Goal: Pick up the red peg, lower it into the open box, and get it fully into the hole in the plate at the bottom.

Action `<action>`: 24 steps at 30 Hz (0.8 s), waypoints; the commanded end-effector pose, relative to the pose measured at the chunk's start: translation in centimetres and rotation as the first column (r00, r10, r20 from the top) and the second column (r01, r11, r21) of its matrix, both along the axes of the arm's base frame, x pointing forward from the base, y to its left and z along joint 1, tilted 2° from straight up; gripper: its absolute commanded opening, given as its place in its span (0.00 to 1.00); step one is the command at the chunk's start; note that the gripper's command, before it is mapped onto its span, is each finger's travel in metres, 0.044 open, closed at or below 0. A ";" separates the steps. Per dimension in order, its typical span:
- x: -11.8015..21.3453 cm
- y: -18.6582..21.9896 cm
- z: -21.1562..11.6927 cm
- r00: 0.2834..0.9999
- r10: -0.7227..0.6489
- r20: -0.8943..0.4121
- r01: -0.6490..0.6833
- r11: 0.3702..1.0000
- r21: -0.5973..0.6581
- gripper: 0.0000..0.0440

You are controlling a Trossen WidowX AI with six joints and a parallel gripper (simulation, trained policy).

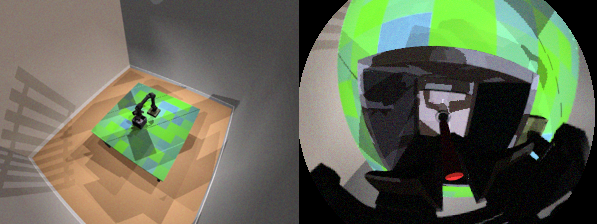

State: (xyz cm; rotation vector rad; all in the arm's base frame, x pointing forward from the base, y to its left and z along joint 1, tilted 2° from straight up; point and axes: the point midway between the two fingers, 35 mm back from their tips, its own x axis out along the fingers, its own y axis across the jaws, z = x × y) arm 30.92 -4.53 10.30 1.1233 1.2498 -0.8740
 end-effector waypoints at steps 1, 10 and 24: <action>0.1 0.1 -1.1 1.000 0.019 -0.013 -0.019 1.000 0.009 0.00; 0.4 -0.1 -3.3 0.998 0.053 -0.037 -0.053 0.999 0.003 0.08; 0.4 -0.6 -3.9 0.994 0.074 -0.084 -0.071 0.997 0.041 0.29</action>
